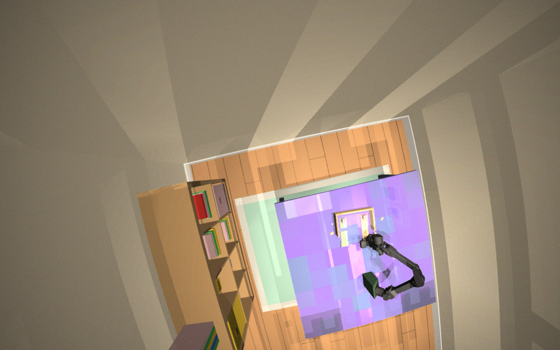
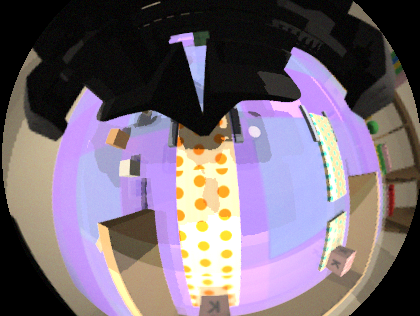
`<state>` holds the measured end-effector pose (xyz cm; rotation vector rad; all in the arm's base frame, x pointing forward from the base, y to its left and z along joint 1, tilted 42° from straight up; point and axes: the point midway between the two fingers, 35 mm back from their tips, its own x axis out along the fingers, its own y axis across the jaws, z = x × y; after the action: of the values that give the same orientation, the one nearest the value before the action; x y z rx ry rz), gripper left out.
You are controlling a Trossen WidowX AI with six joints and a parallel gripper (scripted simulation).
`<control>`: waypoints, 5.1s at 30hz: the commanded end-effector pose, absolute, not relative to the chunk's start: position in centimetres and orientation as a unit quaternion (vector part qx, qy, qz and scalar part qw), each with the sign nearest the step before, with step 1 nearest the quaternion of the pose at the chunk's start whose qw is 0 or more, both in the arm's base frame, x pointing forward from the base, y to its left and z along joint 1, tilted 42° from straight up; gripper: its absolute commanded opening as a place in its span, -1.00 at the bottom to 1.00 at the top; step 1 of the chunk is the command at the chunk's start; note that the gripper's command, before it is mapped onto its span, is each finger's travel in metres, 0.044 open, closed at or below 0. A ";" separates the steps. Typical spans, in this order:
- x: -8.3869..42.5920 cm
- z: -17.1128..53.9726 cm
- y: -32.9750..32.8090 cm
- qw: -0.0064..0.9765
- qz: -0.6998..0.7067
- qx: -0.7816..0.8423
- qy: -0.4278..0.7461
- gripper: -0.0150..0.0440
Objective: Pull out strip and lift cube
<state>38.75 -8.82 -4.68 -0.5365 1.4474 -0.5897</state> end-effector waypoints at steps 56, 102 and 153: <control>33.0 -5.4 -9.0 0.676 -0.261 -0.242 0.645 -0.49; 26.1 -5.9 -8.9 0.674 -0.261 -0.242 0.647 -0.49; 20.7 -6.2 -8.9 0.673 -0.260 -0.243 0.649 -0.49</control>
<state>21.68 -8.64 -5.99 -0.5447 1.4342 -0.5811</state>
